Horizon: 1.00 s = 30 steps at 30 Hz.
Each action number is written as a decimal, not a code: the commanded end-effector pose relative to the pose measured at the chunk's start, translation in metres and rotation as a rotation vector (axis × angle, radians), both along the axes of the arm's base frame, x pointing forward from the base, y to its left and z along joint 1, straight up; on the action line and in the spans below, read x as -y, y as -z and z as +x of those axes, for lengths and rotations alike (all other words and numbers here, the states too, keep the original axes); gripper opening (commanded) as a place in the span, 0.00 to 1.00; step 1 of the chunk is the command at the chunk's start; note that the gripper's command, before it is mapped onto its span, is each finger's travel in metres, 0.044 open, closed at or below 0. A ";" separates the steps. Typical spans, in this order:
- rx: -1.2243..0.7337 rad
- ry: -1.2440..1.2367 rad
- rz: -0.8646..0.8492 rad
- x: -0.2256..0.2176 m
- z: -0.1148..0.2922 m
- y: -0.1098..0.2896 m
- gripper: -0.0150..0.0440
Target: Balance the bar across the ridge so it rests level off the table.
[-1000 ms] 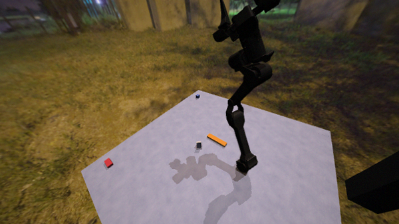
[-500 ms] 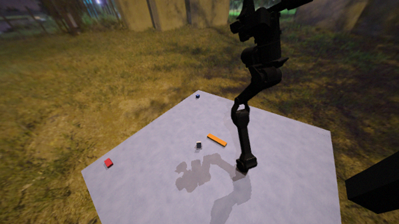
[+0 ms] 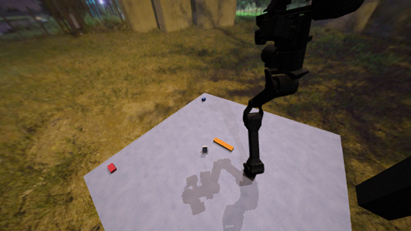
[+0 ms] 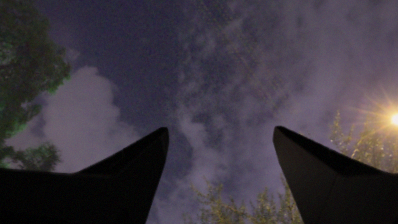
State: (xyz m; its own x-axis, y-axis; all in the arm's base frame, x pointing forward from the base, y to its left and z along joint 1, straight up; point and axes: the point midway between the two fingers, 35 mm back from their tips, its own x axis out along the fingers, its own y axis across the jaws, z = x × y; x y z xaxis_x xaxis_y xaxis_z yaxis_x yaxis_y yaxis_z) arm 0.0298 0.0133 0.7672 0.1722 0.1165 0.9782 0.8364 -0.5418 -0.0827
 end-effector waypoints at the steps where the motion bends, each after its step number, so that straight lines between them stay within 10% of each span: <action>1: 0.041 0.071 -0.044 -0.012 -0.011 0.004 0.79; 30: 0.314 0.722 -0.411 -0.121 -0.038 0.036 0.79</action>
State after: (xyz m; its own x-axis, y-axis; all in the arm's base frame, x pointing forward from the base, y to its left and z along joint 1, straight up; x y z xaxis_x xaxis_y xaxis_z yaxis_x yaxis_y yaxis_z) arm -0.0067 0.1148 0.7399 0.0760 0.3876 0.9187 0.3106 -0.8847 0.3476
